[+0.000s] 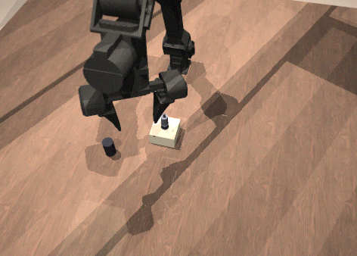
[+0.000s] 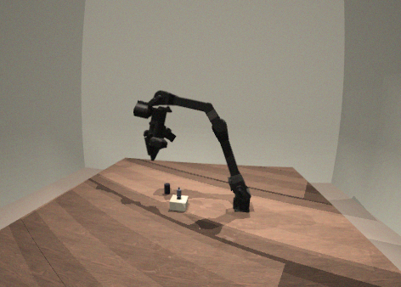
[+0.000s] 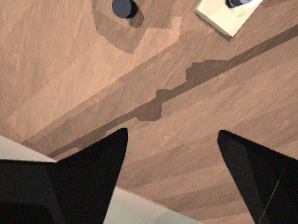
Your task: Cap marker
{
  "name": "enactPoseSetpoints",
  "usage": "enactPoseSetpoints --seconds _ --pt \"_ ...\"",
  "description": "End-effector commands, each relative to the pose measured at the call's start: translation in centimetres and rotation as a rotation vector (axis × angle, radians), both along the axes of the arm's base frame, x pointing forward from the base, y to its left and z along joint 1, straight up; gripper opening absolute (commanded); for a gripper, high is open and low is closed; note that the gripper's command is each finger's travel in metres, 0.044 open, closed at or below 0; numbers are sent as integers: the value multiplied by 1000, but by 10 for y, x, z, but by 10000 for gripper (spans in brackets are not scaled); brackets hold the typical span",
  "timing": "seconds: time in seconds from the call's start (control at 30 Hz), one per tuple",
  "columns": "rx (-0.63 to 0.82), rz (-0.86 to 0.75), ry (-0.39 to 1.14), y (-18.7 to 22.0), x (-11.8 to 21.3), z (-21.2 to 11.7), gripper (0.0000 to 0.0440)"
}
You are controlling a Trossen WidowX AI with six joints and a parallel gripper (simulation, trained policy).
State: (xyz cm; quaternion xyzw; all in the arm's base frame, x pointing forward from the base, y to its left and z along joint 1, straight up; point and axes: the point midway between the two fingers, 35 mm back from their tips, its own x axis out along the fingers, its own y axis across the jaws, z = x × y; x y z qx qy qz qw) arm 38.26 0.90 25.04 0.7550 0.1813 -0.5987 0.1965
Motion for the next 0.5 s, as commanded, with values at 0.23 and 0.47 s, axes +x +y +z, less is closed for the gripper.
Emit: enactPoseSetpoints --seconds 0.23,0.47 --pt "-20 -51 56 -28 2 -18 331" --pt "-28 -82 90 -43 2 -29 330"
